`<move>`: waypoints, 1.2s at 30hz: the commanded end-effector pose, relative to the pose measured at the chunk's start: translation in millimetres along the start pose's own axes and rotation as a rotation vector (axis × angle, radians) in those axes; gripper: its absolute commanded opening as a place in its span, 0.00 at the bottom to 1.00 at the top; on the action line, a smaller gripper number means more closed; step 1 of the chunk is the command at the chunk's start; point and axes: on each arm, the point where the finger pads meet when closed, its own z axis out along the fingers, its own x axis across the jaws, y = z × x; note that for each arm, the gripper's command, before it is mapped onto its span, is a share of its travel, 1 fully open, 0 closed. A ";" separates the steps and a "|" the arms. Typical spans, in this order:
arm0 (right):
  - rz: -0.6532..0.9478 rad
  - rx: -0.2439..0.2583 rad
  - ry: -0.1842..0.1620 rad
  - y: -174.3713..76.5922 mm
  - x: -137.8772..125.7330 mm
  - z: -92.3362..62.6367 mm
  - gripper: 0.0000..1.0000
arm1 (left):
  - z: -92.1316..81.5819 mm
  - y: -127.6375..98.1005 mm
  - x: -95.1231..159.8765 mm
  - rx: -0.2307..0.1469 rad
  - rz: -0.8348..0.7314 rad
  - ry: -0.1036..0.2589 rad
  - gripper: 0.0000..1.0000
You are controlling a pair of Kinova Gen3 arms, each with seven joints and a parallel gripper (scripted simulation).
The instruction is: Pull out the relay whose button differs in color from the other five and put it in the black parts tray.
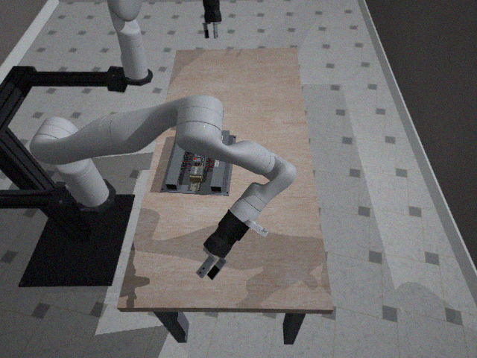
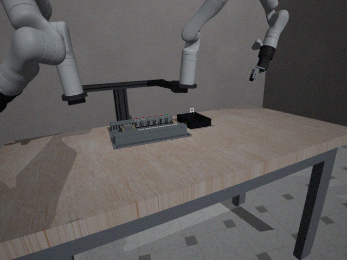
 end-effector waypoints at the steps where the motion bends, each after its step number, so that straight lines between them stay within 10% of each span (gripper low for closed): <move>1: 0.017 -0.003 -0.007 0.3 1.3 -1.9 0.98 | -12.4 6.7 15.0 -0.025 -0.025 0.009 1.00; 36: 0.289 -0.080 -0.116 20.0 7.6 -22.3 0.98 | -137.5 14.0 189.8 -0.240 -0.336 0.142 1.00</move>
